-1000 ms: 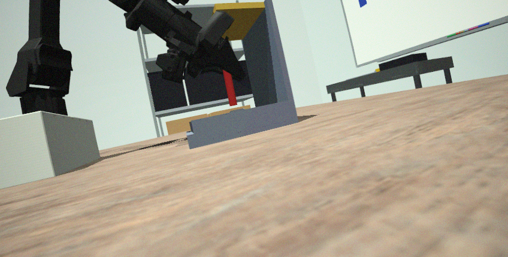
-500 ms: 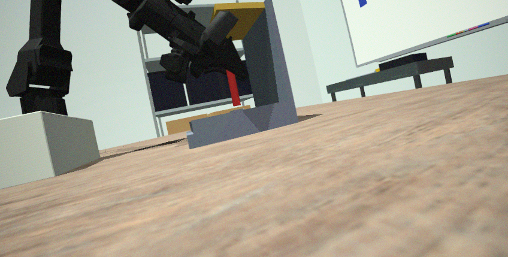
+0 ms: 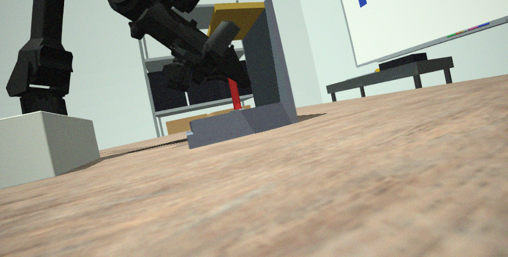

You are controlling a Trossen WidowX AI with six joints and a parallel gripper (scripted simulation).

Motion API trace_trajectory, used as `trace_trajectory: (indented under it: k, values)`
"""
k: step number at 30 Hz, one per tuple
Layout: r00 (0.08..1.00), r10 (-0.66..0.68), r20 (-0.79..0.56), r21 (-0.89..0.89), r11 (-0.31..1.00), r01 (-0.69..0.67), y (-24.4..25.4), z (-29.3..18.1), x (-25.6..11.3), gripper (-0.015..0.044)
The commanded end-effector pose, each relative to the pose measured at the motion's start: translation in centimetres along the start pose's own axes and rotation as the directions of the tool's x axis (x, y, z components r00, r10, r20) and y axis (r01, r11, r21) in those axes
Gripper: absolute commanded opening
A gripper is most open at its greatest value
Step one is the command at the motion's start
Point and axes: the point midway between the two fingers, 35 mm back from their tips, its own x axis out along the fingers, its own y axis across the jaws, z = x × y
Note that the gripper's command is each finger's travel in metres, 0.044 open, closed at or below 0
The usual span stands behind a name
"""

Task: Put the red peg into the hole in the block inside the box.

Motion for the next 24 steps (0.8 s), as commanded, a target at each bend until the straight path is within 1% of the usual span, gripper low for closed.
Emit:
trace_trajectory:
  k: [1, 24]
  values:
    - [1.000, 0.001, 0.005, 0.007, 1.000, -0.001, 0.0, 0.4, 0.3, 0.0000]
    - [1.000, 0.001, 0.005, 0.007, 1.000, -0.001, 0.0, 1.7, 1.6, 0.0000]
